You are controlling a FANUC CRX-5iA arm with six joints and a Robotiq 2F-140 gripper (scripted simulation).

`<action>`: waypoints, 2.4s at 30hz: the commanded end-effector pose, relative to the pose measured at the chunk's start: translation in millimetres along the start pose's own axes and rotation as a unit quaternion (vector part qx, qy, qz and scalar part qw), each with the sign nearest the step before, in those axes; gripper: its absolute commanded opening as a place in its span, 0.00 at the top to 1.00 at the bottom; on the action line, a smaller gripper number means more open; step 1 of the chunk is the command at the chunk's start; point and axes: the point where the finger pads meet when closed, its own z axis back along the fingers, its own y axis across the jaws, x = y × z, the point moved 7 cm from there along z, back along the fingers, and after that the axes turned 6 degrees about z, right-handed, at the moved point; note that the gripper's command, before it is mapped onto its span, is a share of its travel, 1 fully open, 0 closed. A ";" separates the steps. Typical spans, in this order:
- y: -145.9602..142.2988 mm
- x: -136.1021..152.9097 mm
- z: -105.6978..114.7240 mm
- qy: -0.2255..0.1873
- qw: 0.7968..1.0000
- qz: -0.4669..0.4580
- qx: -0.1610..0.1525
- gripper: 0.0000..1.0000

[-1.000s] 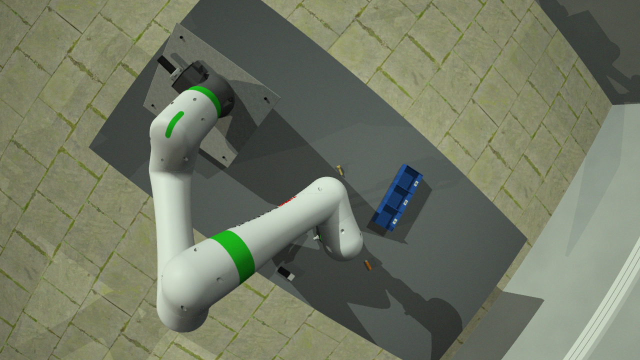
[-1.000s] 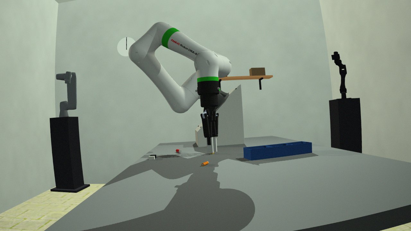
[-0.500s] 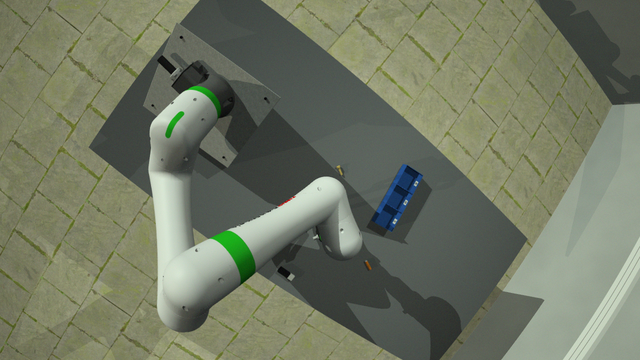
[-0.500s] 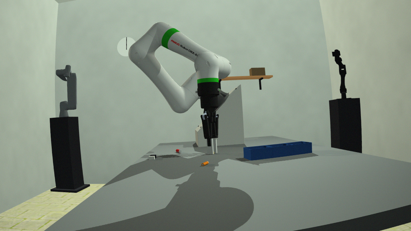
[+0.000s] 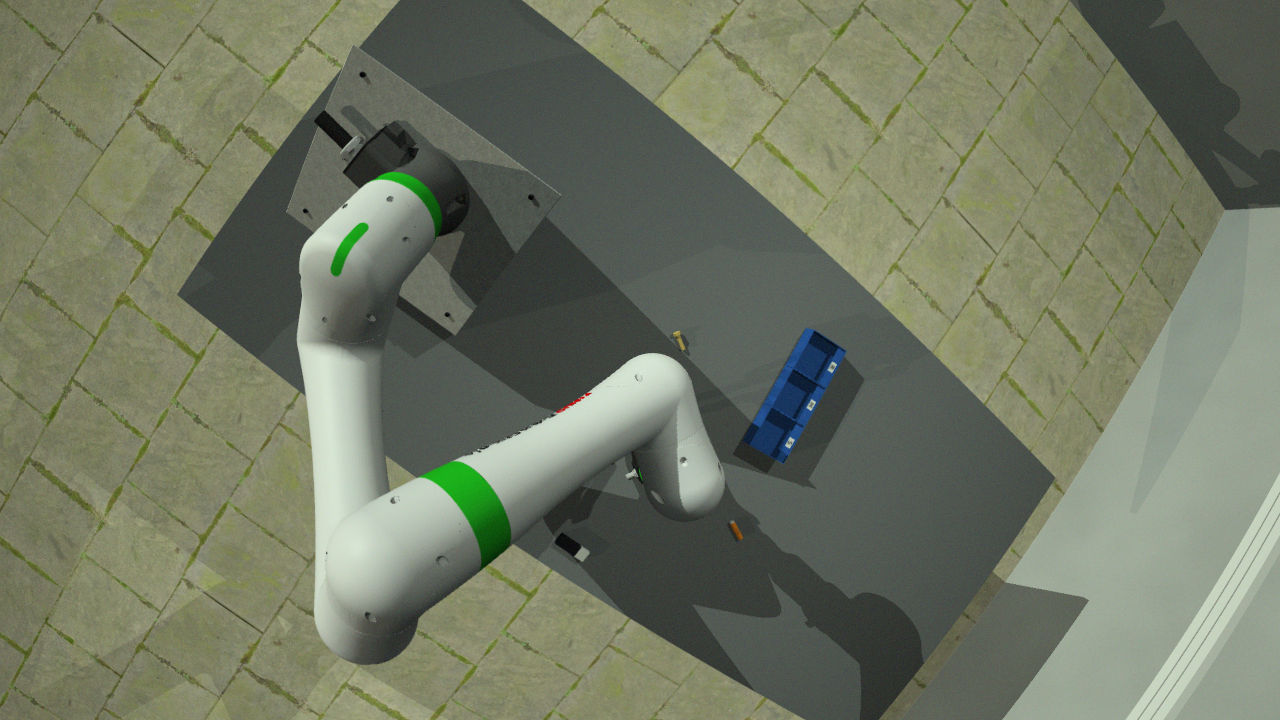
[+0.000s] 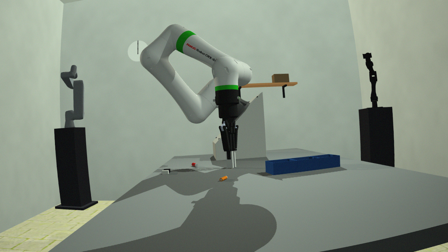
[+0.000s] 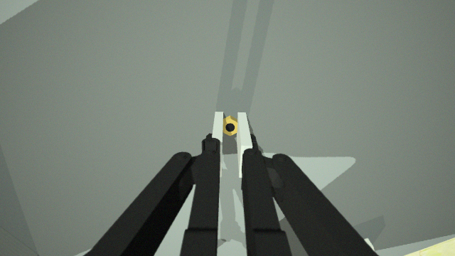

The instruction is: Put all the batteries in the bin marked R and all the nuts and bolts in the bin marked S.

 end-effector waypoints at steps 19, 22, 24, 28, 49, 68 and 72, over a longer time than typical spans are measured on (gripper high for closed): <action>0.1 -0.1 6.8 0.000 1.000 0.000 0.000 0.84; 0.1 -0.1 16.8 0.000 1.000 0.000 0.000 0.84; 0.1 -0.1 23.5 0.000 1.000 0.000 0.000 0.84; 0.1 -0.1 36.8 0.000 1.000 0.000 0.000 0.84; 0.1 -0.1 60.1 0.000 1.000 0.000 0.000 0.84; 52.1 -80.8 59.7 0.000 1.000 0.000 0.000 0.84; 58.6 -90.9 59.7 0.000 1.000 0.000 0.000 0.84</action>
